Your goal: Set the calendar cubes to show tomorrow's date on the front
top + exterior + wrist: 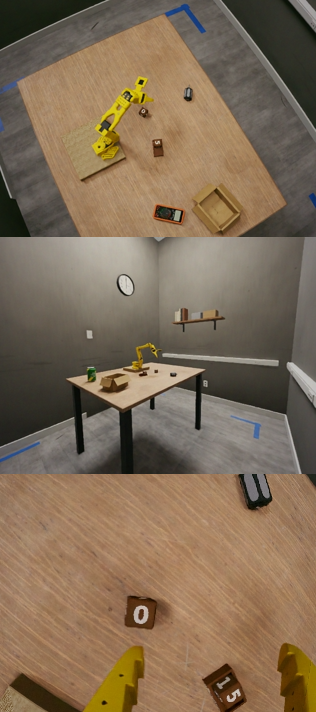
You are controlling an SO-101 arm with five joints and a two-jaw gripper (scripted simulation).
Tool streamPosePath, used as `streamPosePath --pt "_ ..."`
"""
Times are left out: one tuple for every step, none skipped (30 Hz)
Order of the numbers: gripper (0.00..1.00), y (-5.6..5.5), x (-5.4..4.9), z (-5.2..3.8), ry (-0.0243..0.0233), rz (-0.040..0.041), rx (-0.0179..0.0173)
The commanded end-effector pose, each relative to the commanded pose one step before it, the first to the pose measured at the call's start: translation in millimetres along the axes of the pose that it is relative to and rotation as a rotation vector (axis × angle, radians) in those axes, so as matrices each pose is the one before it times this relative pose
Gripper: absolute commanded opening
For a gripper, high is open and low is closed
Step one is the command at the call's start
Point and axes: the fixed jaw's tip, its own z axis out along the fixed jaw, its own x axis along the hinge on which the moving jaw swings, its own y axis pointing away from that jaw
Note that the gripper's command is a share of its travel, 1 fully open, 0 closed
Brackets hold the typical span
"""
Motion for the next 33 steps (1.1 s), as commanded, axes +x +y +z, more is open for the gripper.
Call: streamPosePath --pt "0.35 -2.47 2.71 0.016 -0.00705 -0.09869 0.00828" --pt "0.35 -0.13 0.52 0.352 0.00023 -0.02963 0.00043" --pt "0.35 -0.13 0.55 0.364 0.00025 -0.03082 0.00042" --pt "0.35 -0.12 0.57 0.382 0.00027 -0.03199 0.00044" --pt "0.35 -0.11 0.6 0.388 0.0003 -0.03302 0.00044" --pt "0.35 -0.1 0.62 0.401 0.00029 -0.03396 0.00044" --pt "0.35 -0.1 0.64 0.413 0.00034 -0.03488 0.00045" --pt "0.35 0.0 0.0 0.0 0.0 0.0 0.0" --pt "0.35 0.0 0.0 0.0 0.0 0.0 0.0" --pt "0.35 -0.08 0.66 0.423 0.00035 -0.03565 0.00044" --pt "0.35 -0.07 0.68 0.425 0.00039 -0.03632 0.00043" --pt "0.35 -0.05 0.69 0.438 0.00042 -0.03692 0.00043" --pt "0.35 -0.04 0.7 0.438 0.00041 -0.03742 0.00043" --pt "0.35 -0.02 0.71 0.445 0.00047 -0.03777 0.00039" --pt "0.35 0.0 0.72 0.445 0.00044 -0.03805 0.0004" --pt "0.35 0.02 0.72 0.451 0.00049 -0.03824 0.00036" --pt "0.35 0.03 0.72 0.446 0.00049 -0.03827 0.00036" --pt "0.35 0.05 0.72 0.452 0.00051 -0.03821 0.00033" --pt "0.35 0.07 0.71 0.441 0.00054 -0.03805 0.00032" --pt "0.35 0.09 0.71 0.447 0.0005 -0.03777 0.00027" --pt "0.35 0.1 0.7 0.436 0.00056 -0.03742 0.00026" --pt "0.35 0.12 0.68 0.43 0.00054 -0.03692 0.00027" --pt "0.35 0.13 0.67 0.424 0.00052 -0.03632 0.00021" --pt "0.35 0.15 0.65 0.413 0.00055 -0.03566 0.0002" --pt "0.35 0.0 0.0 0.0 0.0 0.0 0.0" --pt "0.35 0.0 0.0 0.0 0.0 0.0 0.0" --pt "0.35 0.16 0.63 0.41 0.00053 -0.03485 0.00016" --pt "0.35 0.17 0.61 0.396 0.00052 -0.034 0.00014" --pt "0.35 0.18 0.58 0.378 0.00049 -0.03302 0.00015" --pt "0.35 0.18 0.56 0.372 0.00049 -0.03195 0.00009" --pt "0.35 0.19 0.53 0.361 0.0005 -0.03082 0.00009" --pt "0.35 0.19 0.51 0.343 0.00047 -0.02963 0.00006" --pt "0.35 0.19 0.48 0.325 0.00045 -0.02834 0.00006"
